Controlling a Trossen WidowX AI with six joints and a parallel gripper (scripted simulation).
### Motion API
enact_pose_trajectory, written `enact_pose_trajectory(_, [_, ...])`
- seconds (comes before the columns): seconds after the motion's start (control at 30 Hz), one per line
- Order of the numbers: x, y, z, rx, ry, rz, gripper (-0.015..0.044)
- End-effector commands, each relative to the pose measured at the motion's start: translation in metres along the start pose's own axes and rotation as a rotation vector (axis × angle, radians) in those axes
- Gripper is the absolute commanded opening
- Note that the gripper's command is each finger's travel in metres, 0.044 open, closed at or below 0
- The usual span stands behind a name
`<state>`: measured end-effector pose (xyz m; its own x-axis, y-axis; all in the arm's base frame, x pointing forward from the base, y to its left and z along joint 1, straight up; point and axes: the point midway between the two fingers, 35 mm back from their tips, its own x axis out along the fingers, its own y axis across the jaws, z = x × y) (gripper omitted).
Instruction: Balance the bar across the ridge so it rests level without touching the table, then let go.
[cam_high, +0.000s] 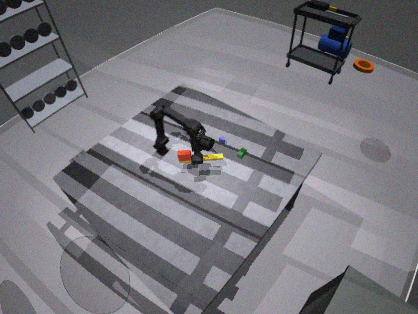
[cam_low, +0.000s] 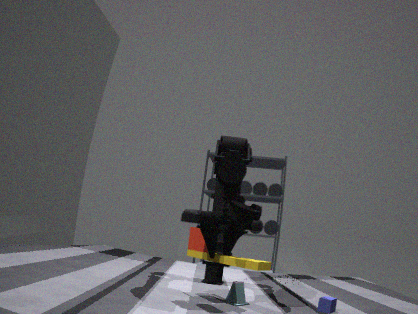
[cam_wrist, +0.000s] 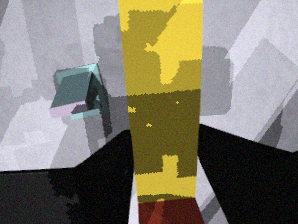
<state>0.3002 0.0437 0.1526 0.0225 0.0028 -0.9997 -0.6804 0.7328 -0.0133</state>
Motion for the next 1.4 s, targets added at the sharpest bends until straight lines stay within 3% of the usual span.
enact_pose_trajectory(0.0, [-0.002,0.015,0.007,-0.026,-0.005,-0.001,0.0])
enact_pose_trajectory(0.53, [-0.003,0.07,0.028,-0.137,-0.007,0.004,0.0])
enact_pose_trajectory(1.37, [0.032,0.072,0.029,-0.138,-0.007,0.004,0.0])
